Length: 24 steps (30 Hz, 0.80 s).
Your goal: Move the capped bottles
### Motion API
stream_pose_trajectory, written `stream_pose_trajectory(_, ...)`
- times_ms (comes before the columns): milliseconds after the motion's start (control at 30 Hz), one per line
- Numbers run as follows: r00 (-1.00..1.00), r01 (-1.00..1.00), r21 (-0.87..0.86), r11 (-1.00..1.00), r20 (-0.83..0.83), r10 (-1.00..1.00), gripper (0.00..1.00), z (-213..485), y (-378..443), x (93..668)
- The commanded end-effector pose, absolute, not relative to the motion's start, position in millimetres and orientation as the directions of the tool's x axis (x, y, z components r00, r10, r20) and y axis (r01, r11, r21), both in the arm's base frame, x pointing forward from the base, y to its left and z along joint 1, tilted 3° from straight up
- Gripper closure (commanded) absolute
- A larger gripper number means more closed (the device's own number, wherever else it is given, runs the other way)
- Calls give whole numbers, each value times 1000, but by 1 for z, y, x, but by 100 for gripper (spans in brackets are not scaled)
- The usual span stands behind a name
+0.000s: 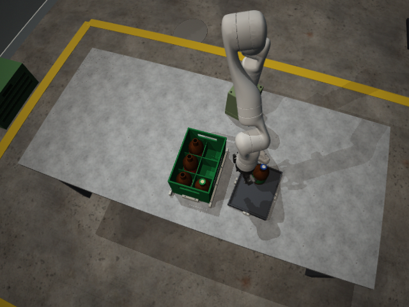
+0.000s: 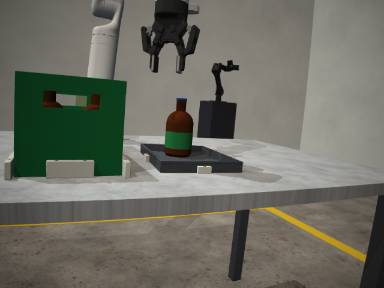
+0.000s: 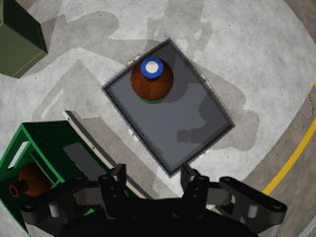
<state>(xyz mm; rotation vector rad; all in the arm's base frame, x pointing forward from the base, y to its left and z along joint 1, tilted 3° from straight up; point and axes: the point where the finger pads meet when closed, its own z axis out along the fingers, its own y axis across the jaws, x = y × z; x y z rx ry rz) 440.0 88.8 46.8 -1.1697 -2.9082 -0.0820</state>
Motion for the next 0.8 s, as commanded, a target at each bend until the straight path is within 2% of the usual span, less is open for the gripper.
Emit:
stream_pose_trajectory(0,-710,704,49,709,25,704,40,46,79,448)
stream_pose_trajectory(767,-715,699,49,714,23,699,40,47,32,476)
